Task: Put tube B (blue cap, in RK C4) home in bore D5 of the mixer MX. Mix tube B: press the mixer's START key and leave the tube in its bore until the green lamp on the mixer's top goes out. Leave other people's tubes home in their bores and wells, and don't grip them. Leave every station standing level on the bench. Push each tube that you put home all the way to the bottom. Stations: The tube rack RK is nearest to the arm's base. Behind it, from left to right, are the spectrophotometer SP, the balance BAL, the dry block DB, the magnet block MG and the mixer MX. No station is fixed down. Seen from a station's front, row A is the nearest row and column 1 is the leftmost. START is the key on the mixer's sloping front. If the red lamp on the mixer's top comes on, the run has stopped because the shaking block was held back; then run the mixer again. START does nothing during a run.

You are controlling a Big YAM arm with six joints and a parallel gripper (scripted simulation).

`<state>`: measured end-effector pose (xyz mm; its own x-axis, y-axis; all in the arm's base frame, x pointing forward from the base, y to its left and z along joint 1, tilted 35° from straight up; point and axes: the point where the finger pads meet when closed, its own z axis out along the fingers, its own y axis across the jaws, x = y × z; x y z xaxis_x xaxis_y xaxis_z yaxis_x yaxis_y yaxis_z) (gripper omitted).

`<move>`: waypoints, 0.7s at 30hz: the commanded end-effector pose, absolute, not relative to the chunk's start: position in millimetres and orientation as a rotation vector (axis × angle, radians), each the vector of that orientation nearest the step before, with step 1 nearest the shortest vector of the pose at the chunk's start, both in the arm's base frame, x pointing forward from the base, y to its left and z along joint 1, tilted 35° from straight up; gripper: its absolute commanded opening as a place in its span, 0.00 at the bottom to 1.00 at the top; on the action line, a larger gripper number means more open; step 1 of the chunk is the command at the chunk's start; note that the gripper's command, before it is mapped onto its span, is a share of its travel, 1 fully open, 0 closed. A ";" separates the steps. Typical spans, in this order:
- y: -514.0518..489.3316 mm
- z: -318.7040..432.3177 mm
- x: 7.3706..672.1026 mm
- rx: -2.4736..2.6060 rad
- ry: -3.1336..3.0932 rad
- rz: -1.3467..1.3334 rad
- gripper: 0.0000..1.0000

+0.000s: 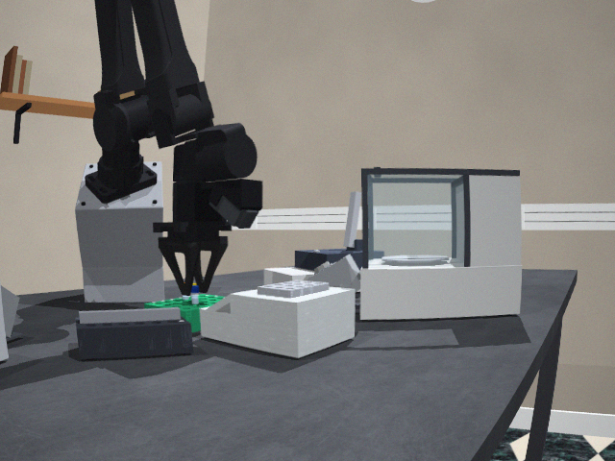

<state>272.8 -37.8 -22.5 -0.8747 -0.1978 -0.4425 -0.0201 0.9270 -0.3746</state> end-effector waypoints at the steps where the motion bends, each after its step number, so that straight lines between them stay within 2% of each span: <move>1: -40.6 -27.9 270.5 -0.170 2.606 -0.502 0.36; 9: -39.8 -28.8 271.2 -0.176 2.605 -0.501 0.36; 10: -39.8 -28.8 271.2 -0.176 2.605 -0.501 0.09; 21: -41.4 -28.6 271.0 -0.170 2.606 -0.503 0.09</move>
<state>274.1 -38.3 -24.3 -0.8738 -0.2006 -0.4429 -0.0227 0.9267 -0.3750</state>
